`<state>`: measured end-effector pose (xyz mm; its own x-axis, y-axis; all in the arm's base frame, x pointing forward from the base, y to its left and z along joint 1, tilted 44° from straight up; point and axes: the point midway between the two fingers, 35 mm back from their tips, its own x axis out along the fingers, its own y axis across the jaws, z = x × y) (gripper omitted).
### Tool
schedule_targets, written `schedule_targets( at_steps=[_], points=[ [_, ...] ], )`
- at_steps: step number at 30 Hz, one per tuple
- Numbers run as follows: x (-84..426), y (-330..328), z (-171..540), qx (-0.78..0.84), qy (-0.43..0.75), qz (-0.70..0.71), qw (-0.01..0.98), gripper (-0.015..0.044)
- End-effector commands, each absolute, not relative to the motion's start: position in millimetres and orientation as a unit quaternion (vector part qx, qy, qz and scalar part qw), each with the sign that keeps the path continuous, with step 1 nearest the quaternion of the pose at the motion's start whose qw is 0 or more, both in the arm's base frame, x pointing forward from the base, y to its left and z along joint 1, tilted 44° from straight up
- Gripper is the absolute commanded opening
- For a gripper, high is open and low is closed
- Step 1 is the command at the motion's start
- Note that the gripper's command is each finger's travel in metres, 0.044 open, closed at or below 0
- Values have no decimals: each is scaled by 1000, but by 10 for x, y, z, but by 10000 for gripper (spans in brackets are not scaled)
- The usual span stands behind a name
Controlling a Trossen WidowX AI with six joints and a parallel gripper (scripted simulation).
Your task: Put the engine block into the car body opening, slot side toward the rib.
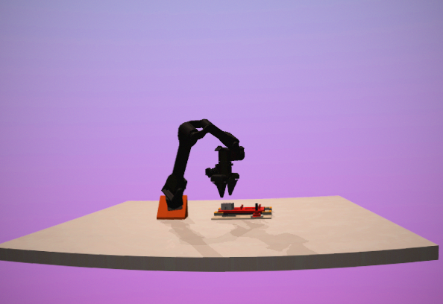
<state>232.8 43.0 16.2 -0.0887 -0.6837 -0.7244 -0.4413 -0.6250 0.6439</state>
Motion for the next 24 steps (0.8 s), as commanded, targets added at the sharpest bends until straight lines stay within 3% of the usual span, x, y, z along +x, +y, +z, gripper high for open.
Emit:
schedule_targets(
  at_steps=[1, 24],
  points=[
    [2361, 465, 134, 668, -416, -607, 108, 440],
    [2358, 245, -165, 668, -417, -607, 108, 440]
  ],
)
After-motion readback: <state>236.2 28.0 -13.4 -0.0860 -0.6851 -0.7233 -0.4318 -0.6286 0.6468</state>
